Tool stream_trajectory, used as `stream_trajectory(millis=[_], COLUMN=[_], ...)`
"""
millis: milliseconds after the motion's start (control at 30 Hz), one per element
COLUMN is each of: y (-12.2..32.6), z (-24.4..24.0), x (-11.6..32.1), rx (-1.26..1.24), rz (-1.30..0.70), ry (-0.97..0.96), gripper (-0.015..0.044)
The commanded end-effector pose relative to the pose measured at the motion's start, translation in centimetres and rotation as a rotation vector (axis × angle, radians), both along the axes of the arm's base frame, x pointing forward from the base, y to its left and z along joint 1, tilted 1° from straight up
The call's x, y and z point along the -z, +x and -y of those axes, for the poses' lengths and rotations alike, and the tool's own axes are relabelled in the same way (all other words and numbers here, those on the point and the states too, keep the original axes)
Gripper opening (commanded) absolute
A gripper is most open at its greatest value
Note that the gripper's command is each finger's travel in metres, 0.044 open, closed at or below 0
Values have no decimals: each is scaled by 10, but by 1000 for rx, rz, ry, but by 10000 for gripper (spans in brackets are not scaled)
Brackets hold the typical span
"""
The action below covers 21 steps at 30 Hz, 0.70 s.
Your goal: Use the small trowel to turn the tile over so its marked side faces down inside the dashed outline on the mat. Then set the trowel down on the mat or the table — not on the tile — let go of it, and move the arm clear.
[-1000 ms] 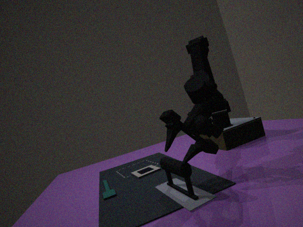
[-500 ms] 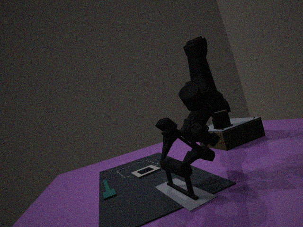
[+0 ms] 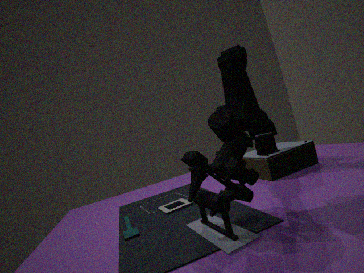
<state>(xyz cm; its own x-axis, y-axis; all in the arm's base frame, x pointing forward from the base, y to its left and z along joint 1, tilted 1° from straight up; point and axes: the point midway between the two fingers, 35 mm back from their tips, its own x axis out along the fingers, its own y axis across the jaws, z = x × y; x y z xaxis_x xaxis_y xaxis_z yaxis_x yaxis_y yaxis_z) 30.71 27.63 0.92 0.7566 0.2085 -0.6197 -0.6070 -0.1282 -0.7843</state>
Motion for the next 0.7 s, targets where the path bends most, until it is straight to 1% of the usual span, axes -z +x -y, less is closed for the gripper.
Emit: stream_trajectory(millis=[0, 100, 267, 667], y=[6, 8, 8, 8], z=[-3, -3, -3, -3], x=[2, 3, 3, 3], rx=[-11, -14, -14, -14], rz=[6, 6, 6, 6], ry=[1, 0, 0, 0], gripper=[300, 300, 169, 89])
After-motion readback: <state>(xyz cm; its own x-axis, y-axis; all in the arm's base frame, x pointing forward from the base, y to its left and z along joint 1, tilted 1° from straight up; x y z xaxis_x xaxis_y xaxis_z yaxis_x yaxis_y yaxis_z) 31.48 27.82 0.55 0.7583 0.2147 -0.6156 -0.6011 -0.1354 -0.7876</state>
